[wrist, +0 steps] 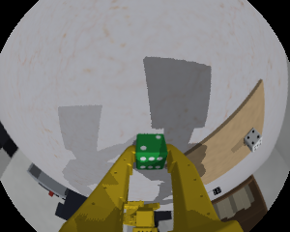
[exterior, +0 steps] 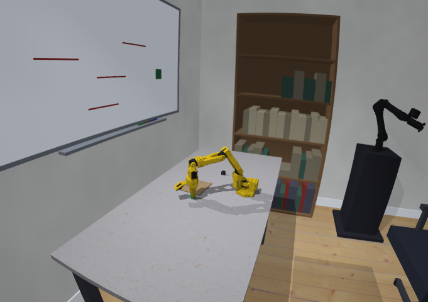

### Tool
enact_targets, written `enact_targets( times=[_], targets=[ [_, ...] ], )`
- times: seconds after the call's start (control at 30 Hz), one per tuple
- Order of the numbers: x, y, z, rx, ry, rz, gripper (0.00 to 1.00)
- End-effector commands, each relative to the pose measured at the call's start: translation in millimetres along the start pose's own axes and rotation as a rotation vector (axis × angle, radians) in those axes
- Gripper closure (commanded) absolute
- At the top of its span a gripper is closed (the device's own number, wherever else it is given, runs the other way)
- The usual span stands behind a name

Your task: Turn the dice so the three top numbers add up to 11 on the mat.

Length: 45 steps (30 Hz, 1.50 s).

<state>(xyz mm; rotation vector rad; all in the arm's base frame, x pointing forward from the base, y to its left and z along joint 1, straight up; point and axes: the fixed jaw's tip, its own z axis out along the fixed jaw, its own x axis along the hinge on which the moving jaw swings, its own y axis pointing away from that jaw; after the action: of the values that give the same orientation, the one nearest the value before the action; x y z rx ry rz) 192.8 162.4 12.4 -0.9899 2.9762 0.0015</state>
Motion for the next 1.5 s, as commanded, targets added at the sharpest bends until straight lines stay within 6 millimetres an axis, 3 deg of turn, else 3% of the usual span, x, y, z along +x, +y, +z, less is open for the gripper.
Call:
enact_targets(
  times=[0.0, 0.4, 0.73, 1.47],
  targets=[
    [-4.1, -2.2, -5.6, -0.001, -0.035, 0.001, 0.91],
    [-4.1, -2.2, -5.6, -0.001, -0.035, 0.001, 0.99],
    [-4.3, -2.1, -7.3, -0.001, -0.036, 0.001, 1.0],
    [-2.7, 2.3, -54.0, -0.003, -0.064, 0.0, 1.0]
  ],
)
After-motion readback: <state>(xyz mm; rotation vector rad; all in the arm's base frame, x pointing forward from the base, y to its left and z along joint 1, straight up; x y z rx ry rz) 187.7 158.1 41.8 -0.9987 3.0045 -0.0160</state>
